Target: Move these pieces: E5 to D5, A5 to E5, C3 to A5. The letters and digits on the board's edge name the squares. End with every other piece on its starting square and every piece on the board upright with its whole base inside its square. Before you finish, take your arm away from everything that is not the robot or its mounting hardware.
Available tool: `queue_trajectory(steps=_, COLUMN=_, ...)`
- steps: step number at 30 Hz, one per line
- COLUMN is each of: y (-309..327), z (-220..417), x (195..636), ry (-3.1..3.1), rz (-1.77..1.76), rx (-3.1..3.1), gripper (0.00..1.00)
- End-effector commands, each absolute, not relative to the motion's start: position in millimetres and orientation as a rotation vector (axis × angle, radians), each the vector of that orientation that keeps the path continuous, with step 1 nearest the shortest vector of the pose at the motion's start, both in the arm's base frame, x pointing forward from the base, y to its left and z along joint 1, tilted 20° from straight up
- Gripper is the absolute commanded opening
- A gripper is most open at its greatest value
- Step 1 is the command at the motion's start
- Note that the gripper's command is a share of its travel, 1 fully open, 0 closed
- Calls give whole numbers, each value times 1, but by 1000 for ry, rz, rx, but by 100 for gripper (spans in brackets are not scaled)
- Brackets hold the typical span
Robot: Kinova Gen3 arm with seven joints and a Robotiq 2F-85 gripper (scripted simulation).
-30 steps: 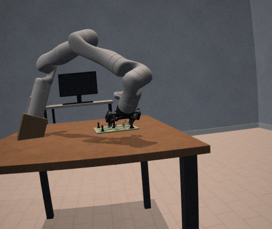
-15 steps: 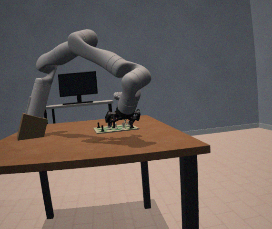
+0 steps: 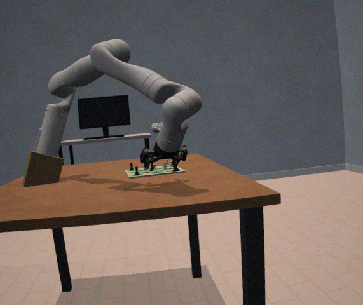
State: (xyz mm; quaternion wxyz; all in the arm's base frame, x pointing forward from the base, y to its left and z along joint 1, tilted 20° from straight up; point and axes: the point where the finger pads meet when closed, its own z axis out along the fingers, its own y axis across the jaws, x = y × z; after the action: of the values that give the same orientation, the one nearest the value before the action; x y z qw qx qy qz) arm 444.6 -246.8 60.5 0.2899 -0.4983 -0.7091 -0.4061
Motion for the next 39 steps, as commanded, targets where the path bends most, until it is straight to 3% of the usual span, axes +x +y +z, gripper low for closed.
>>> queue_trajectory(steps=1, y=-248, z=62, x=445, ry=-1894, rz=-1084, rx=-1330, gripper=100)
queue_trajectory(steps=39, y=-249, z=75, x=440, ry=-1897, rz=-1086, rx=-1332, gripper=100)
